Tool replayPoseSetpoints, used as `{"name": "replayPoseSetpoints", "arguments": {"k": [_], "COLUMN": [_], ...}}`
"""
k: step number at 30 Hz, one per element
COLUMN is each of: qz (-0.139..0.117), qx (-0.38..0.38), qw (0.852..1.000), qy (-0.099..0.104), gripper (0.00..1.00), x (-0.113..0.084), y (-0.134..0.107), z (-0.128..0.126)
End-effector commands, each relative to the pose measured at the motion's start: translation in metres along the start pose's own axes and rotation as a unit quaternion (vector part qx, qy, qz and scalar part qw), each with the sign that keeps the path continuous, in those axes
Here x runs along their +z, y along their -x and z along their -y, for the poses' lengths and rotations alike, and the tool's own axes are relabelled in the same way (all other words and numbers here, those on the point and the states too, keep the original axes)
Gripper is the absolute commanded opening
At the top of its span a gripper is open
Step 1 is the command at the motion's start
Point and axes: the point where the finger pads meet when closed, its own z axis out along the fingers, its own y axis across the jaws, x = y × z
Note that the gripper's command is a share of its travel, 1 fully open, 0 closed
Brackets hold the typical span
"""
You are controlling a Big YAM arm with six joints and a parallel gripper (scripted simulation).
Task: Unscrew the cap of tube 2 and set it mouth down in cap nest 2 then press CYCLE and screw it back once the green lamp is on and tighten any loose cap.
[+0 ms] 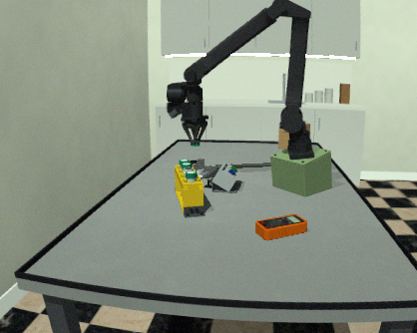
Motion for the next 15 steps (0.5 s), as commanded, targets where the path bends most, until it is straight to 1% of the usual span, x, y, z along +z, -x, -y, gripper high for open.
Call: {"name": "replayPoseSetpoints", "arguments": {"k": [1, 6, 8, 13, 15], "qz": [0.014, 0.01, 0.01, 0.01, 0.013], "qx": [-0.027, -0.026, -0.026, -0.026, -0.027], "qw": [1.0, 1.0, 1.0, 1.0, 1.0], "qy": [0.004, 0.002, 0.002, 0.0, 0.0], "gripper": [0.0, 0.0, 0.0, 0.0, 0.0], "x": [-0.009, -0.008, -0.008, -0.008, -0.008], "y": [0.033, 0.046, 0.046, 0.06, 0.061], "z": [0.02, 0.061, 0.061, 0.101, 0.101]}}
